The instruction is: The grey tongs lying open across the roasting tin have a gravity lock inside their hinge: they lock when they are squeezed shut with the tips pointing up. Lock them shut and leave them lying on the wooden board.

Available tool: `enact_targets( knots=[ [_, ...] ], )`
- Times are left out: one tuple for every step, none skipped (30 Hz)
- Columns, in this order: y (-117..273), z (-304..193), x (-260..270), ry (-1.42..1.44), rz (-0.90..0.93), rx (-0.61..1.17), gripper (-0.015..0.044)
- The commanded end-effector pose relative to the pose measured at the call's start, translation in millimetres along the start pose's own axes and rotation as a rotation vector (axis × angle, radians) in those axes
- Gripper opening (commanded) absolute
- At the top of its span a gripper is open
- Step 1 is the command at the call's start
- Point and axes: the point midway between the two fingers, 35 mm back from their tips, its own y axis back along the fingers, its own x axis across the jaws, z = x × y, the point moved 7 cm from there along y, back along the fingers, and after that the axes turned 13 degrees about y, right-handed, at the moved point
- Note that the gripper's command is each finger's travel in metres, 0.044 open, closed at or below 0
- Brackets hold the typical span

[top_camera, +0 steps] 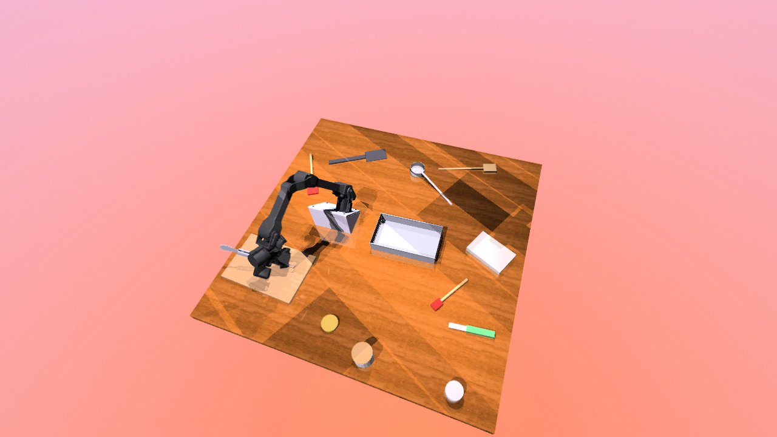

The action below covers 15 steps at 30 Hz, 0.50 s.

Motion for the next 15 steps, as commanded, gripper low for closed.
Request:
enact_targets(
  knots=[
    [0, -7, 2, -0.016, -0.021, -0.051, -0.0150],
    [0, -8, 3, -0.017, -0.025, -0.068, -0.0150],
    [-1, -9, 3, -0.018, -0.029, -0.085, -0.0150],
    [-1, -11, 4, -0.018, -0.033, -0.103, -0.0150],
    [-2, -12, 5, -0.020, -0.037, -0.120, -0.0150],
    [-2, -13, 6, -0.021, -0.041, -0.138, -0.0150],
    [-2, -14, 7, -0.022, -0.045, -0.155, -0.0150],
    [-3, -15, 8, -0.024, -0.049, -0.173, -0.0150],
    [-3, -16, 9, -0.025, -0.053, -0.190, -0.0150],
    [-3, -17, 10, -0.027, -0.057, -0.208, -0.0150],
    [-4, -18, 11, -0.028, -0.060, -0.225, -0.0150],
    [-4, -19, 12, -0.030, -0.064, -0.243, -0.0150],
    [-4, -20, 13, -0.032, -0.068, -0.261, -0.0150],
    [-5, -21, 14, -0.033, -0.072, -0.278, -0.0150],
    [-5, -22, 15, -0.035, -0.075, -0.296, -0.0150]
  ],
)
